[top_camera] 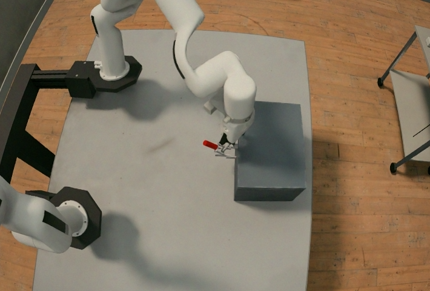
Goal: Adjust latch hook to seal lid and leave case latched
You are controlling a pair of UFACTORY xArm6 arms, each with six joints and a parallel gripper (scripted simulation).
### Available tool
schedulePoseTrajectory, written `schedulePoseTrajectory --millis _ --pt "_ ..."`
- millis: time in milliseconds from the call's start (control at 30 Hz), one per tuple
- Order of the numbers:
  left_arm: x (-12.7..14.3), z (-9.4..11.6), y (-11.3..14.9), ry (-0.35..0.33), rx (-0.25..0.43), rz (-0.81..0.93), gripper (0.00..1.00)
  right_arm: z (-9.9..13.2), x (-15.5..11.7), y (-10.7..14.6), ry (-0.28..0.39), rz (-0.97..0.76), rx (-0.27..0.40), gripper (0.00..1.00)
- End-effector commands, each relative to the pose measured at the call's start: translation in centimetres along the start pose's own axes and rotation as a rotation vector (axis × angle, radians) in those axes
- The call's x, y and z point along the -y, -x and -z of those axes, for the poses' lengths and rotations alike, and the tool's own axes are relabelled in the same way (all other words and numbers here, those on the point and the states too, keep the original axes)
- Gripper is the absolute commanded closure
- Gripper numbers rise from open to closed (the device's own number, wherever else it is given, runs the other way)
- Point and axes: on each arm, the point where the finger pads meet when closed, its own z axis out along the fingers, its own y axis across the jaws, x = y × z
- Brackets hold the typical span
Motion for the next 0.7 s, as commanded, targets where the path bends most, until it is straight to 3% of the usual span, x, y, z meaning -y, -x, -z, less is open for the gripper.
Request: schedulePoseTrajectory --millis 0,33,500,567,600,667 --pt "-0.04 0.23 0.16 -0.017 0.002 -0.197 0.59 0.17 0.00 -0.10 0.000 0.000 -0.004 0.00" --pt "-0.04 0.23 0.17 -0.019 0.002 -0.316 0.59 0.17 0.00 -0.10 0.000 0.000 -0.004 0.00" --pt "-0.07 0.21 0.24 0.004 0.010 -0.866 0.59 0.17 0.00 -0.10 0.000 0.000 -0.004 0.00" --pt "-0.07 0.21 0.24 0.004 0.010 -0.866 0.59 0.17 0.00 -0.10 0.000 0.000 -0.004 0.00" --pt "-0.07 0.21 0.25 0.007 0.010 -0.985 0.59 0.17 0.00 -0.10 0.000 0.000 -0.004 0.00" --pt "-0.08 0.20 0.26 0.011 0.011 -1.056 0.59 0.17 0.00 -0.10 0.000 0.000 -0.004 0.00"
